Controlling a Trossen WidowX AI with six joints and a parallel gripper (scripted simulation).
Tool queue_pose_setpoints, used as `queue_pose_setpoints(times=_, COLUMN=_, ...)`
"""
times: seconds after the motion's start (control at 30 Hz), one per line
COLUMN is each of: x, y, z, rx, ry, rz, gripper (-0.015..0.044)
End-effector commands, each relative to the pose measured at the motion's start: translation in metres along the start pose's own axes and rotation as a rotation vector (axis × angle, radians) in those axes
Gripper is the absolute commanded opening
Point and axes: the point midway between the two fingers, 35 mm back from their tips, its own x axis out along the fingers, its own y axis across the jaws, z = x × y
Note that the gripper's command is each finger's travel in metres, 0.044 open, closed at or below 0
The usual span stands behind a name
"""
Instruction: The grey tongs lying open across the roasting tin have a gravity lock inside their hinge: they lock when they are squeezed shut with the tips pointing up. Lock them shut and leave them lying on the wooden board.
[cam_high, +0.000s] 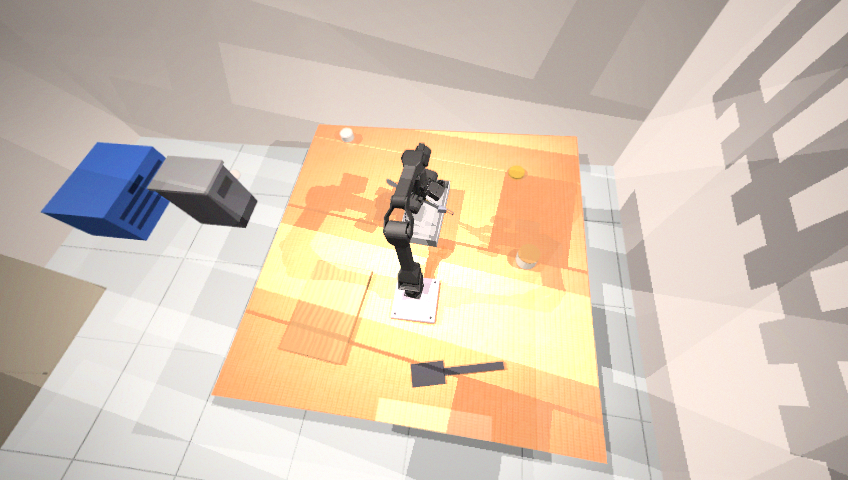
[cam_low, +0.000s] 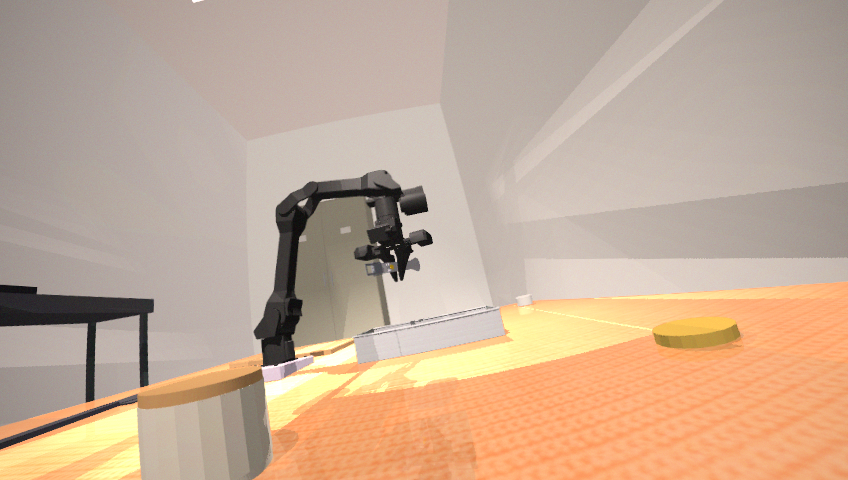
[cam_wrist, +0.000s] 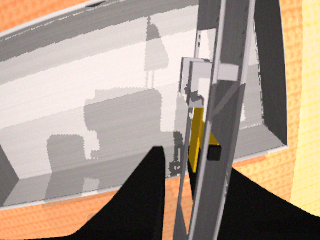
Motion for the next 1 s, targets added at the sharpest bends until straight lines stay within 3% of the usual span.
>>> queue_pose_setpoints(times=0.0, x=0.000, y=-0.003, z=-0.010, rx=-0.040, ry=-0.001, rz=0.001, gripper=-0.0150)
queue_pose_setpoints(times=0.97, x=-0.002, y=-0.086, z=-0.142, rx=-0.578, ry=0.010, rz=0.003, gripper=-0.0150)
